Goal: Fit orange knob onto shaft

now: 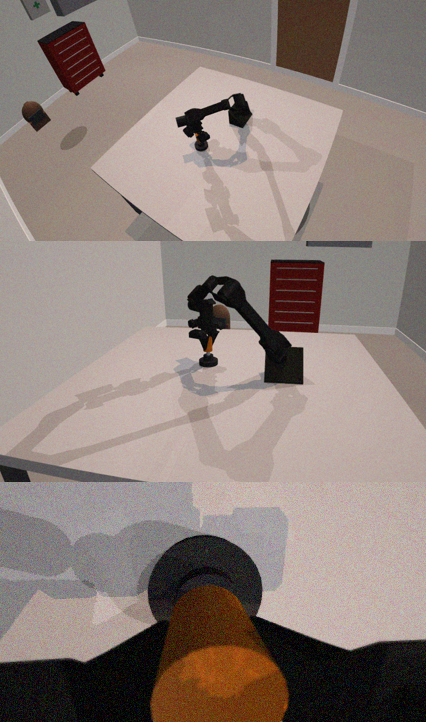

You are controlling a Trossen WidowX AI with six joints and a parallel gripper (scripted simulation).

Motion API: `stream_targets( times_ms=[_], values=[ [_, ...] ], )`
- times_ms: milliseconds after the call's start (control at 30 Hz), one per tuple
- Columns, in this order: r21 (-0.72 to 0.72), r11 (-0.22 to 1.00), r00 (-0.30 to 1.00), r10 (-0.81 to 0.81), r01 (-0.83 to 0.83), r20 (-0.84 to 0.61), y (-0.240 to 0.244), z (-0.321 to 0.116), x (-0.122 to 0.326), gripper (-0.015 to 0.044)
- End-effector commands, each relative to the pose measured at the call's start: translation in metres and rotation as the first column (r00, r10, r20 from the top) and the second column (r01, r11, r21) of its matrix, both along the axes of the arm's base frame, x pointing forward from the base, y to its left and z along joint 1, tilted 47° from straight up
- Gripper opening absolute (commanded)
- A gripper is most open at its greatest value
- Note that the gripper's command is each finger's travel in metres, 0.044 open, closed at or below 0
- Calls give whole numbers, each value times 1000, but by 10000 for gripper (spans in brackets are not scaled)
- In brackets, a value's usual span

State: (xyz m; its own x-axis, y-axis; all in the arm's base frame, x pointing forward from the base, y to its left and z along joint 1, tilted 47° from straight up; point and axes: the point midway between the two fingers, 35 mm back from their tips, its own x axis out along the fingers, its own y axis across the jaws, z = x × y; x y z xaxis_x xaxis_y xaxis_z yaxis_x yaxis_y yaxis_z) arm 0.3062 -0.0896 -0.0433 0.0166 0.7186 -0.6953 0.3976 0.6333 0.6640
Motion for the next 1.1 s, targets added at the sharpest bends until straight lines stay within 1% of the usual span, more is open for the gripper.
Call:
stream_targets(
  times_ms=[0, 1067],
  values=[
    [-3, 999, 997, 50, -49, 62, -3, 1, 1, 0],
    [-3, 999, 997, 50, -49, 62, -1, 1, 1, 0]
  ],
)
